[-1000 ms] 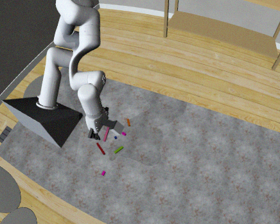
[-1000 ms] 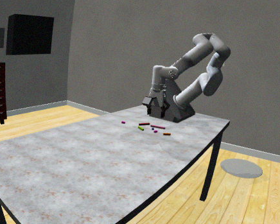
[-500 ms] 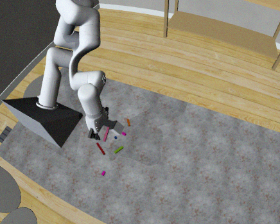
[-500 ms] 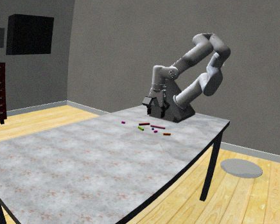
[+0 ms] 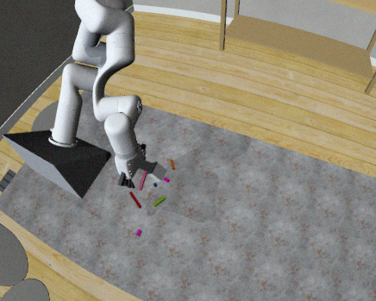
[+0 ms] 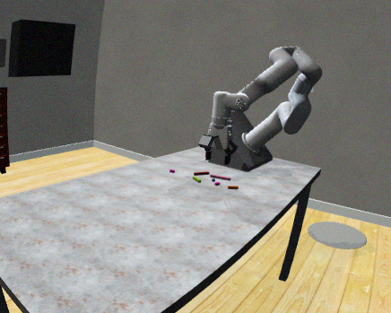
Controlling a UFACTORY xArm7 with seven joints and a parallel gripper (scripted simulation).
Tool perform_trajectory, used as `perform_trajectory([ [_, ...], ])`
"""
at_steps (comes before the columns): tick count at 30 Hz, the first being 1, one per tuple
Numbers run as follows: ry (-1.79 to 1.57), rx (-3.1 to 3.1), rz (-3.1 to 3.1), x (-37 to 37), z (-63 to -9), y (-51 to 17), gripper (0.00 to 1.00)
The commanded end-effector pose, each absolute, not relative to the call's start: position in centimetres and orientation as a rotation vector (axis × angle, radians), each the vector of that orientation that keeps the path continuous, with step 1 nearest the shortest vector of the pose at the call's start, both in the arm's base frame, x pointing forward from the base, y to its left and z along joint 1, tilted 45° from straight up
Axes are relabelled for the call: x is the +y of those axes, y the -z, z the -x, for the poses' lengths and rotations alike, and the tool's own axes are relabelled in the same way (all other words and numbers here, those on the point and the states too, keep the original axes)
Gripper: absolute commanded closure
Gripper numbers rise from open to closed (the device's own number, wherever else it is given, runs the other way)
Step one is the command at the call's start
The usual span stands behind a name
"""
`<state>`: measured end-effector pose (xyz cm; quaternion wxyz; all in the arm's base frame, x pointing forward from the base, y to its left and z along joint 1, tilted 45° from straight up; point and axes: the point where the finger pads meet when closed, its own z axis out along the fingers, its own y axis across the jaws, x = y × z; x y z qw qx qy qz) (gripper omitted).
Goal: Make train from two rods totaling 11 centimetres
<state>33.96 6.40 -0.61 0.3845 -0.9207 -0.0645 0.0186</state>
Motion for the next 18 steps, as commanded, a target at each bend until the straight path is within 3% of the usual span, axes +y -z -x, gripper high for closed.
perform_trajectory([
  [1, -0.043, -0.162, 2.348, 6.24, -34.09, 0.58, 0.0],
  [18, -0.171, 0.144, 2.352, 6.01, -34.11, 0.89, 0.0],
])
